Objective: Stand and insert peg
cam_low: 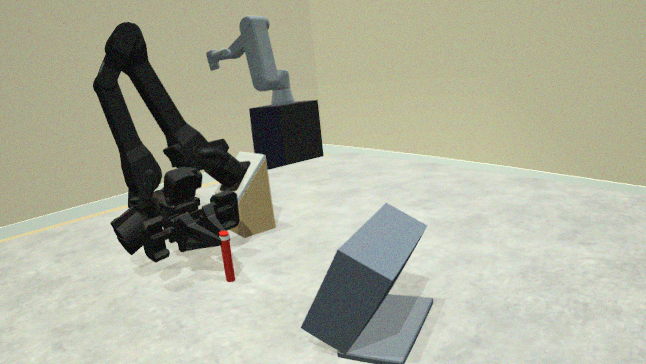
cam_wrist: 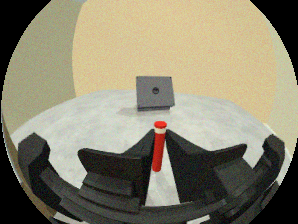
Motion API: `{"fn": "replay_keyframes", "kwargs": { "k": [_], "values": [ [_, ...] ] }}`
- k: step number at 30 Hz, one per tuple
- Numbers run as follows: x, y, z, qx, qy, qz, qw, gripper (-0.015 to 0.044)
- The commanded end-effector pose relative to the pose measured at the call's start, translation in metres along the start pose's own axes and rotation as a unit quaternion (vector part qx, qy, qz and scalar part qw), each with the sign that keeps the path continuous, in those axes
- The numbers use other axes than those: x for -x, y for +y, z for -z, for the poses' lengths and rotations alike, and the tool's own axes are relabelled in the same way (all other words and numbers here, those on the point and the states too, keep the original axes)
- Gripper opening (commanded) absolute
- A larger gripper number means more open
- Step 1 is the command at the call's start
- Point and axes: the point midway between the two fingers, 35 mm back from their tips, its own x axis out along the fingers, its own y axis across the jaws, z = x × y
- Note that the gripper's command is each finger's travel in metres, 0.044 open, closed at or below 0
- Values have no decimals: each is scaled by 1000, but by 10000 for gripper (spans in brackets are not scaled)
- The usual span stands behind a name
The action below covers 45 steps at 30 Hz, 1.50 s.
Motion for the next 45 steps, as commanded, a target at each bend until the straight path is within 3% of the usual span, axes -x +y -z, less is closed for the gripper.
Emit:
{"fn": "replay_keyframes", "kwargs": {
  "k": [1,22,26,45],
  "values": [
    [1,0,2,0,1,0,1000,49],
    [4,1,4,1,-21,5,1000,49],
    [4,1,2,2,-24,5,1000,130],
    [4,1,2,2,-24,5,1000,130]
  ]
}}
